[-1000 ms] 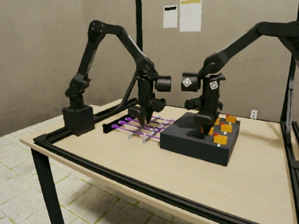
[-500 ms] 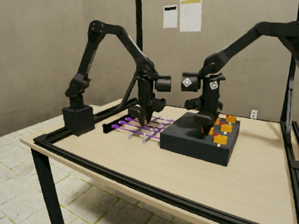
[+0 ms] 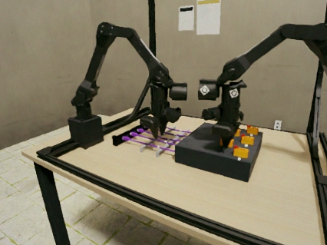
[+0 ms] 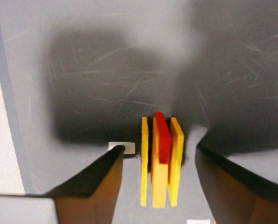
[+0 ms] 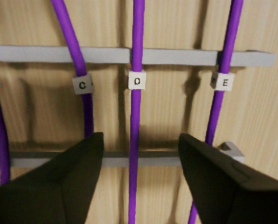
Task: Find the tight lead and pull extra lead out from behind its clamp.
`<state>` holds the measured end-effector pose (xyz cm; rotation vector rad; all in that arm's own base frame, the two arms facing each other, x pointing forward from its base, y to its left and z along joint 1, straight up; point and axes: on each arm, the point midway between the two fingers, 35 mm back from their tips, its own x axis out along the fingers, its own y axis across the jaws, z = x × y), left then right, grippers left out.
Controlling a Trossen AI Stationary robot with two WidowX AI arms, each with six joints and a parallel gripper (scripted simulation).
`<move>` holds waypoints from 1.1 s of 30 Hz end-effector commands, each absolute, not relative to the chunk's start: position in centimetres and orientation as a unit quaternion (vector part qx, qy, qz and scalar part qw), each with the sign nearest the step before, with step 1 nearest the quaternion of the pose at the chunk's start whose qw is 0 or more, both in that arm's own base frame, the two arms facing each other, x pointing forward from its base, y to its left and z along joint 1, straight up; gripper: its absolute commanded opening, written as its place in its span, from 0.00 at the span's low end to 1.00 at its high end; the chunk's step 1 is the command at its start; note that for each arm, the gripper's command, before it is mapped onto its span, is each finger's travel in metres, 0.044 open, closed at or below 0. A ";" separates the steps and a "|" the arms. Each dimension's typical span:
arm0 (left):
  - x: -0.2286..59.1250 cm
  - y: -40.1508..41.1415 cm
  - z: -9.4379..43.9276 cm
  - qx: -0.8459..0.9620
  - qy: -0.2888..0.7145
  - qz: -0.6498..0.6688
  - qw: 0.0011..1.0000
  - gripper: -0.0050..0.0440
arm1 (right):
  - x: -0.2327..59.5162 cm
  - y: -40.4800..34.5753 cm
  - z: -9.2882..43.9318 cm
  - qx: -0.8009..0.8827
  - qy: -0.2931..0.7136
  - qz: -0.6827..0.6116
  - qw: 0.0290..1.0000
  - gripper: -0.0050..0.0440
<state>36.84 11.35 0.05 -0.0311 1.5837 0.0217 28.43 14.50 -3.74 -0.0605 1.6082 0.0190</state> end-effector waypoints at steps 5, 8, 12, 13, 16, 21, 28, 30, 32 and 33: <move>37.0 11.5 0.5 -0.011 0.707 0.011 0.707 0.53 | 28.9 14.8 -3.0 -0.023 0.712 0.013 0.702 0.53; 37.0 11.5 0.5 -0.011 0.707 0.011 0.707 0.53 | 28.9 14.8 -3.0 -0.023 0.712 0.013 0.702 0.53; 37.0 11.5 0.5 -0.011 0.707 0.011 0.707 0.53 | 28.9 14.8 -3.0 -0.023 0.712 0.013 0.702 0.53; 37.0 11.5 0.5 -0.011 0.707 0.011 0.707 0.53 | 28.9 14.8 -3.0 -0.023 0.712 0.013 0.702 0.53; 37.3 11.5 0.9 -0.011 0.703 0.012 0.711 0.00 | 28.9 14.8 -3.0 -0.023 0.712 0.013 0.702 0.53; 37.3 11.5 0.9 -0.011 0.703 0.012 0.711 0.00 | 28.9 14.8 -3.0 -0.023 0.712 0.013 0.702 0.53; 37.3 11.5 0.9 -0.011 0.703 0.012 0.711 0.00 | 28.9 14.8 -3.0 -0.023 0.712 0.013 0.702 0.53; 37.3 11.5 0.9 -0.011 0.703 0.012 0.711 0.00 | 28.9 14.8 -3.0 -0.023 0.712 0.013 0.702 0.53; 37.3 11.5 0.9 -0.011 0.703 0.012 0.711 0.00 | 28.9 14.8 -3.0 -0.023 0.712 0.013 0.702 0.53; 37.2 11.6 0.9 -0.009 0.703 0.015 0.711 0.00 | 28.8 14.8 -7.6 -0.020 0.707 0.020 0.707 0.53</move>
